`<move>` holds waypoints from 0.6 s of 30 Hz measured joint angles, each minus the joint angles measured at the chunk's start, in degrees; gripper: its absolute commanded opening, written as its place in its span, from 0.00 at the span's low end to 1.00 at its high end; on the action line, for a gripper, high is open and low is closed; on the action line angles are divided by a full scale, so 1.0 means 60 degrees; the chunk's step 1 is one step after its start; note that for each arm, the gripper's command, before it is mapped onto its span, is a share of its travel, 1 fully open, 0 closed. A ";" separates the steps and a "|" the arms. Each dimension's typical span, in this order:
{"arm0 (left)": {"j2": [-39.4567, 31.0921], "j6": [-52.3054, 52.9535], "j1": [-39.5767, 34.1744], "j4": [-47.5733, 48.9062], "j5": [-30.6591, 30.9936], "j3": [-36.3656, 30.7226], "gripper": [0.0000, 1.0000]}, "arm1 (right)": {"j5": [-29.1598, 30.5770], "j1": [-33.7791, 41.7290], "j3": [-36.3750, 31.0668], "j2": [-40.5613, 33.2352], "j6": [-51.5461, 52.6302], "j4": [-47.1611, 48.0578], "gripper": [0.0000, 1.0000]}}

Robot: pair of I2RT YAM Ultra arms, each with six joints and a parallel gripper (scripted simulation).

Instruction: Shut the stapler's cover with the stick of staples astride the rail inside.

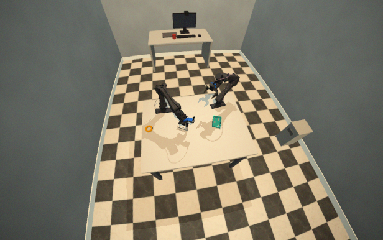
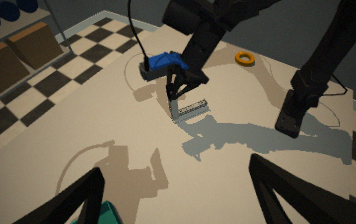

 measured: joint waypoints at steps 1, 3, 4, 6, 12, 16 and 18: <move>0.0000 0.0000 0.0000 0.0000 0.0000 0.0000 1.00 | -0.0080 -0.0047 -0.0178 -0.0113 -0.0011 0.0171 0.00; 0.0000 0.0000 0.0000 0.0000 0.0000 0.0000 1.00 | -0.0237 -0.0146 -0.0532 -0.0328 -0.0033 0.0521 0.00; 0.0000 0.0000 0.0000 0.0000 0.0000 0.0000 1.00 | -0.0306 -0.0189 -0.0685 -0.0426 -0.0044 0.0667 0.00; 0.0000 0.0000 0.0000 0.0000 0.0000 0.0000 1.00 | -0.0404 -0.0240 -0.0856 -0.0517 -0.0051 0.0863 0.00; 0.0000 0.0000 0.0000 0.0000 0.0000 0.0000 1.00 | -0.0820 -0.0503 -0.1745 -0.1042 -0.0084 0.1767 0.00; 0.0000 0.0000 0.0000 0.0000 0.0000 0.0000 1.00 | -0.1162 -0.0718 -0.2408 -0.1402 -0.0091 0.2484 0.00; 0.0000 0.0000 0.0000 0.0000 0.0000 0.0000 1.00 | -0.1341 -0.0827 -0.2736 -0.1570 -0.0091 0.2852 0.00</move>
